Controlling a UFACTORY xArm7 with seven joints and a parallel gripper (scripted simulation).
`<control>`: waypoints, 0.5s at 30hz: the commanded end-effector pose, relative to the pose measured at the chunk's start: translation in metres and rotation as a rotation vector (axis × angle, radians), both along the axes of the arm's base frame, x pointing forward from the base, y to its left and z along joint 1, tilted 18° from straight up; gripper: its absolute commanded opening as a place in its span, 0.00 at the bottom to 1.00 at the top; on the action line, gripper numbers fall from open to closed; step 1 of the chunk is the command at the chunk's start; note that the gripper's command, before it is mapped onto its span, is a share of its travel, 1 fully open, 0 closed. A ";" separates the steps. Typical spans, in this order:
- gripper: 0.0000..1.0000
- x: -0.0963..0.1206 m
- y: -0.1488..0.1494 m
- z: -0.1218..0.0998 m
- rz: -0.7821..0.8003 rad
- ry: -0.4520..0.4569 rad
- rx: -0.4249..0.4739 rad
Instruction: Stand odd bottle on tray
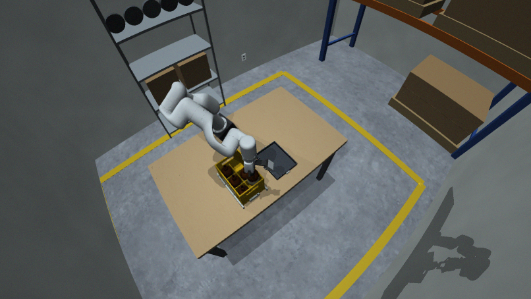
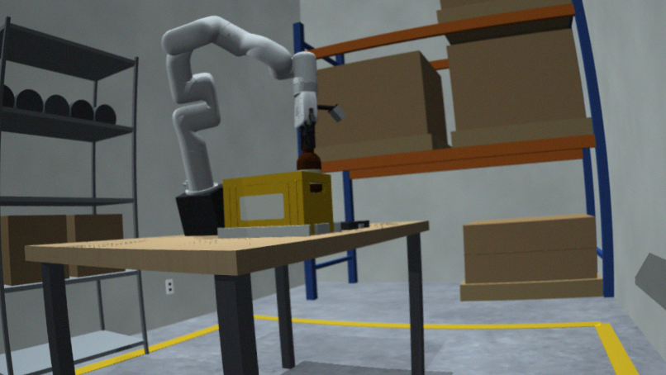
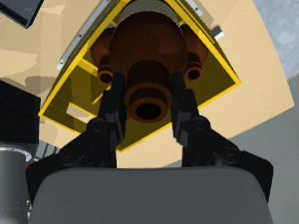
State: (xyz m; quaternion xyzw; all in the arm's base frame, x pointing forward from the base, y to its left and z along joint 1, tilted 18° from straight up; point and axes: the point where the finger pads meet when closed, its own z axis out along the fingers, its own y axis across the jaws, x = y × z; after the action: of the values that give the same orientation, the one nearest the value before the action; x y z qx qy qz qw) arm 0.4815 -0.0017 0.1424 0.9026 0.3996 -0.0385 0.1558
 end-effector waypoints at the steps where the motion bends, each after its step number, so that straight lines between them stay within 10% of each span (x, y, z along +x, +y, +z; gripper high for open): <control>1: 0.00 0.001 0.002 0.003 0.002 -0.004 0.000; 15: 0.00 0.001 0.002 0.006 0.002 -0.004 0.000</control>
State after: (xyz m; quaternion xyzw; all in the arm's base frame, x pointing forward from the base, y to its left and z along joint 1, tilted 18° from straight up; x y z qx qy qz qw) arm 0.4811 -0.0004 0.1465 0.9026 0.3995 -0.0387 0.1556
